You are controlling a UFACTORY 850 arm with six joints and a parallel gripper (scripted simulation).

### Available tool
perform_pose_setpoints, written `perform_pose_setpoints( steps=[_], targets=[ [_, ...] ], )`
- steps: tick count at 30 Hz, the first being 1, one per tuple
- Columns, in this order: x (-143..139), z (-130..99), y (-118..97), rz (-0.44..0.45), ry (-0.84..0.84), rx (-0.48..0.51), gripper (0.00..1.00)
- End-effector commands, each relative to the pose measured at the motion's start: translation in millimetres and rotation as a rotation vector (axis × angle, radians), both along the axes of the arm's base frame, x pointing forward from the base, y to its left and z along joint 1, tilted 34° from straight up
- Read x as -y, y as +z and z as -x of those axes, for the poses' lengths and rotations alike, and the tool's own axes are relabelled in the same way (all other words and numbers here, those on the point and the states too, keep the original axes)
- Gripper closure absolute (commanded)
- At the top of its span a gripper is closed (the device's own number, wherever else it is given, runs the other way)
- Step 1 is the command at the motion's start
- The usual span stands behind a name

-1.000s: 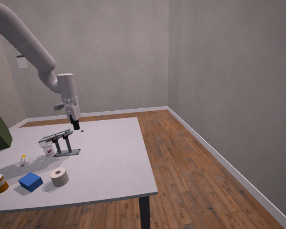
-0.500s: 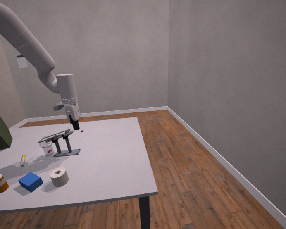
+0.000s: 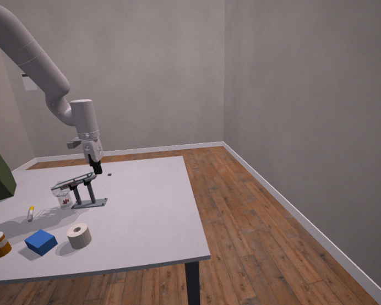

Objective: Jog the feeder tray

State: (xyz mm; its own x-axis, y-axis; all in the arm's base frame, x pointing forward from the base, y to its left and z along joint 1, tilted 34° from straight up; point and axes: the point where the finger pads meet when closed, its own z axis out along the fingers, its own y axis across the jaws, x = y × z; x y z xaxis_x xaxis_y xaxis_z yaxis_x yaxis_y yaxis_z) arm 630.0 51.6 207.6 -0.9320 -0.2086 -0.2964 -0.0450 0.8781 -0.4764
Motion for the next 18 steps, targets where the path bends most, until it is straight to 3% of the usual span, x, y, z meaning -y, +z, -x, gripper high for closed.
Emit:
perform_pose_setpoints(
  steps=[1,18],
  targets=[
    [-5.4,-14.4,8.7,0.002,-0.002,-0.003,1.0],
    [-7.1,-19.0,11.5,0.002,-0.002,-0.002,1.0]
  ],
)
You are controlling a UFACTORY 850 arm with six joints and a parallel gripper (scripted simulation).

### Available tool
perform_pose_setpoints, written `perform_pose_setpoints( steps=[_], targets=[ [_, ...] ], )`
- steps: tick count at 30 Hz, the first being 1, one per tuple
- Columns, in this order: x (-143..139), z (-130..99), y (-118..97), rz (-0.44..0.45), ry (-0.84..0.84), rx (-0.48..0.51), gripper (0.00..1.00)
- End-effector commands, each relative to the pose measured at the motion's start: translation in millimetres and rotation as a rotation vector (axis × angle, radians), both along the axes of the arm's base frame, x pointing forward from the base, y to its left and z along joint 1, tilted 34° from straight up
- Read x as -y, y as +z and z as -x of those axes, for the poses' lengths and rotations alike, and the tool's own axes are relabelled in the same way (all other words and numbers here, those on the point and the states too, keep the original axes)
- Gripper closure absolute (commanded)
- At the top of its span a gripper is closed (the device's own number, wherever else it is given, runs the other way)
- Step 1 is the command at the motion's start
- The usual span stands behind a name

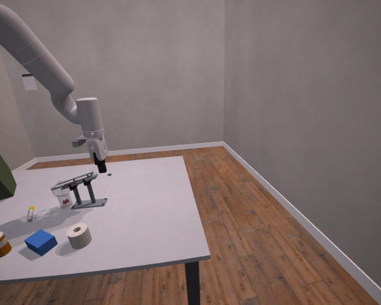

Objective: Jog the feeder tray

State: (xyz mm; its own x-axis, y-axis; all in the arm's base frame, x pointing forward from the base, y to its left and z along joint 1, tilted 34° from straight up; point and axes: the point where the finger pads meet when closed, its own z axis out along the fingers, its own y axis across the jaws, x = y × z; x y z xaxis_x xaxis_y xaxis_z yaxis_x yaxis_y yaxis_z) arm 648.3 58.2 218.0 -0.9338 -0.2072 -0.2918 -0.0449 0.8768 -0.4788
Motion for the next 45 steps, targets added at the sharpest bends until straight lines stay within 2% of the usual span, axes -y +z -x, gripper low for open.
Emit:
perform_pose_setpoints(
  steps=[1,15,30,35,45],
  targets=[
    [-1,-1,1,-0.001,0.001,0.002,1.0],
    [0,0,1,-0.001,0.001,0.002,1.0],
    [8,22,-13,-0.001,0.001,0.002,1.0],
    [0,0,1,-0.001,0.001,0.002,1.0],
    [-1,-1,1,-0.001,0.001,0.002,1.0]
  ],
)
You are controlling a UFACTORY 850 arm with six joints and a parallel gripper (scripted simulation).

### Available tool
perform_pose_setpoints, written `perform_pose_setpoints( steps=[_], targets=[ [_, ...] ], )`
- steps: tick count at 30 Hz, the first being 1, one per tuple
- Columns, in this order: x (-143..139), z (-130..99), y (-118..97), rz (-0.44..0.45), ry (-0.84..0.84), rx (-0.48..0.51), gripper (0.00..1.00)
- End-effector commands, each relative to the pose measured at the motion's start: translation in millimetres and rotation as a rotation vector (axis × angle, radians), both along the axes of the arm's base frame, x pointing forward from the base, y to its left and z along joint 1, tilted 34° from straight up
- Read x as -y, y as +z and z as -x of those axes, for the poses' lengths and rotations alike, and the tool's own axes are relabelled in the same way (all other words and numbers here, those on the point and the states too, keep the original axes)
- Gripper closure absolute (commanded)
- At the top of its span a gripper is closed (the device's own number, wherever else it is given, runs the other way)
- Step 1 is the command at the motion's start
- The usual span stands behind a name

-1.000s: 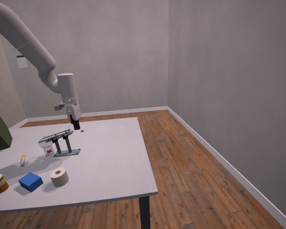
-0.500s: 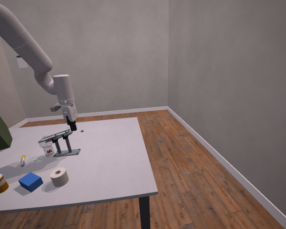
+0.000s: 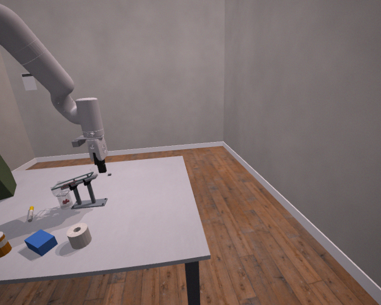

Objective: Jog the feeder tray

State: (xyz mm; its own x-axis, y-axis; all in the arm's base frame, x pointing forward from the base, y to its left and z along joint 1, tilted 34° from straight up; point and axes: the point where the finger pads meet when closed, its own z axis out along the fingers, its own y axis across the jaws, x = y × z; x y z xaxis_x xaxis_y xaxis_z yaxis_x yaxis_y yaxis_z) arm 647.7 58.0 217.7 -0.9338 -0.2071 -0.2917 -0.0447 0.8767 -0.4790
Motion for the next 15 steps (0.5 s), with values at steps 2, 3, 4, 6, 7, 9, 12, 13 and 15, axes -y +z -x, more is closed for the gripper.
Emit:
perform_pose_setpoints(
  steps=[2,3,4,6,7,9,12,13,15],
  targets=[
    [-1,-1,1,-0.001,0.001,0.002,1.0],
    [-1,-1,1,-0.001,0.001,0.002,1.0],
    [-1,-1,1,-0.001,0.001,0.002,1.0],
    [-1,-1,1,-0.001,0.001,0.002,1.0],
    [-1,-1,1,-0.001,0.001,0.002,1.0],
    [0,1,0,-0.001,0.001,0.002,1.0],
    [1,3,-1,-0.001,0.001,0.002,1.0],
    [2,6,-3,-0.001,0.001,0.002,1.0],
    [4,11,-6,-0.001,0.001,0.002,1.0]
  ],
)
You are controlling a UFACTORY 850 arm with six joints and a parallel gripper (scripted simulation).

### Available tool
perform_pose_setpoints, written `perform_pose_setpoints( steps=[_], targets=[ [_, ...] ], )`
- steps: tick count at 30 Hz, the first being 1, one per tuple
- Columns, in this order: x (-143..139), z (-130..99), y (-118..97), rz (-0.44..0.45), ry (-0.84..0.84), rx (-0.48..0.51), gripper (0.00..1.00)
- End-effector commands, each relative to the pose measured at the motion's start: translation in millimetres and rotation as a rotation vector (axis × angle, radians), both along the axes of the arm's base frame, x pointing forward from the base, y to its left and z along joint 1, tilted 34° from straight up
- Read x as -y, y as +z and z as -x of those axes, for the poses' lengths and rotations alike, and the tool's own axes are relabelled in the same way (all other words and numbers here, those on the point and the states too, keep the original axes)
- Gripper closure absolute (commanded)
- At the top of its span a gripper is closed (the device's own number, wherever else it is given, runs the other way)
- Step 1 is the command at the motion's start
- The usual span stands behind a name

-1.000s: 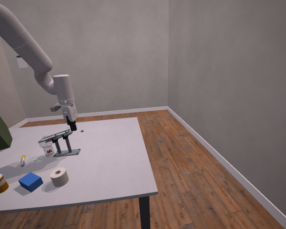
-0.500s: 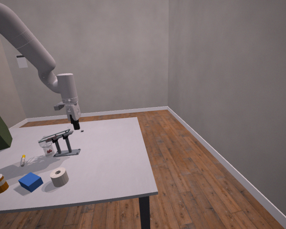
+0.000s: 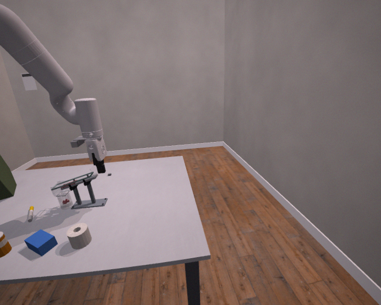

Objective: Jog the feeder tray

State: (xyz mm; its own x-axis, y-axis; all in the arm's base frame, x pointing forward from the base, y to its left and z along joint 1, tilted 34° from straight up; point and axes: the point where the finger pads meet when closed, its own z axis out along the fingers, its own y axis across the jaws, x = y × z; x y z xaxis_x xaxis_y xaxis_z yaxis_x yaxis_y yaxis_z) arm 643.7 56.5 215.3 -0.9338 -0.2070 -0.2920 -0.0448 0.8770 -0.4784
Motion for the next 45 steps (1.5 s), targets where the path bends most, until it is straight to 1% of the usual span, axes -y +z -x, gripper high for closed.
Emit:
perform_pose_setpoints(
  steps=[1,5,9,11,13,15,16,45],
  targets=[
    [3,10,-5,0.0,0.001,0.002,1.0],
    [6,16,-9,0.0,0.001,0.002,1.0],
    [6,16,-9,0.0,0.001,0.002,1.0],
    [2,6,-3,0.0,0.001,0.002,1.0],
    [2,6,-3,0.0,0.001,0.002,1.0],
    [-2,-4,3,0.0,0.001,0.002,1.0],
    [-2,-5,4,0.0,0.001,0.002,1.0],
    [-2,-4,3,0.0,0.001,0.002,1.0]
  ],
)
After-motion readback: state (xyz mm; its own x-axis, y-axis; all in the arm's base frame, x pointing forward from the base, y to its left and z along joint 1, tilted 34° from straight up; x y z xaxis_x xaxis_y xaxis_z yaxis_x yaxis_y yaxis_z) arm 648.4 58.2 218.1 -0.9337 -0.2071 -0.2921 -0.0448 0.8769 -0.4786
